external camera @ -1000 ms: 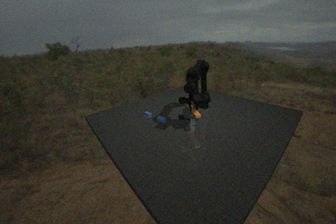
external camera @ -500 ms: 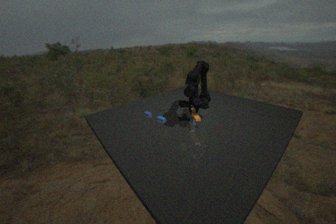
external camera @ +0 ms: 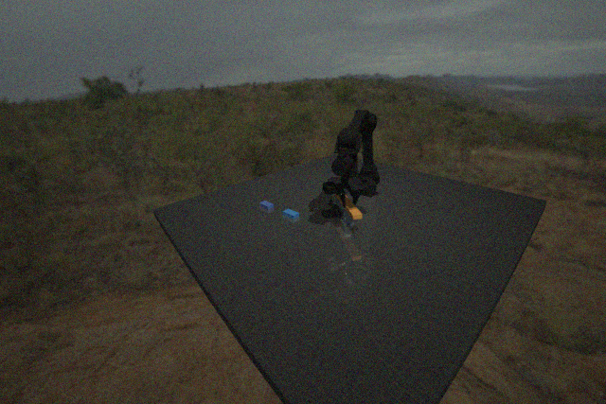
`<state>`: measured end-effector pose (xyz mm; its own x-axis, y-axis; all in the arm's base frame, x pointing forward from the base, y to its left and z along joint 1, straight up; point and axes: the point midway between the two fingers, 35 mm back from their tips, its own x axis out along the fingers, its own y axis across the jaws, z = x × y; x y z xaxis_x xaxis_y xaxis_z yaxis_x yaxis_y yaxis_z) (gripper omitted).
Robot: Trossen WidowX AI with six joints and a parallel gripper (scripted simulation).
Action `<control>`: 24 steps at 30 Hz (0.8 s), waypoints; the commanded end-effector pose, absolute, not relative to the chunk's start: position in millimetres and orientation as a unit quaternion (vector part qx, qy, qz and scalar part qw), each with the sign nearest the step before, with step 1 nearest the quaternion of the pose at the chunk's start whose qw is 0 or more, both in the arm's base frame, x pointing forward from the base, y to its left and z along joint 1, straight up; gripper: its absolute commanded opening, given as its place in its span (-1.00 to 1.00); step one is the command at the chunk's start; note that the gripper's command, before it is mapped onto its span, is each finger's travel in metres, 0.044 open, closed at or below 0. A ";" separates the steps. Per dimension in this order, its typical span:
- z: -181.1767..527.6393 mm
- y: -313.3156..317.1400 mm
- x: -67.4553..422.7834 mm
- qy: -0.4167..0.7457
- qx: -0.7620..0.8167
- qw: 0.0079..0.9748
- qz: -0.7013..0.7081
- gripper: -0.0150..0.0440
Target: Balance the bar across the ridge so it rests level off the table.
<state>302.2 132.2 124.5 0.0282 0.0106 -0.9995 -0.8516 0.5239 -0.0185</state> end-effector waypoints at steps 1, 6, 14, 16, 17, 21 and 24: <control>124.2 132.5 302.3 0.607 -0.345 0.629 0.343 -0.49; 123.8 132.5 302.3 0.607 -0.345 0.629 0.343 -0.49; 123.1 132.4 302.3 0.607 -0.345 0.629 0.343 -0.49; 122.9 132.5 302.3 0.607 -0.345 0.629 0.343 -0.49; 122.8 132.5 302.3 0.607 -0.345 0.629 0.343 -0.49; 122.5 132.4 302.3 0.607 -0.345 0.629 0.343 -0.49; 122.3 132.4 302.3 0.607 -0.345 0.629 0.343 -0.49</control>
<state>302.2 132.2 122.7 0.0286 0.0107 -0.9995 -0.8515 0.5240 -0.0188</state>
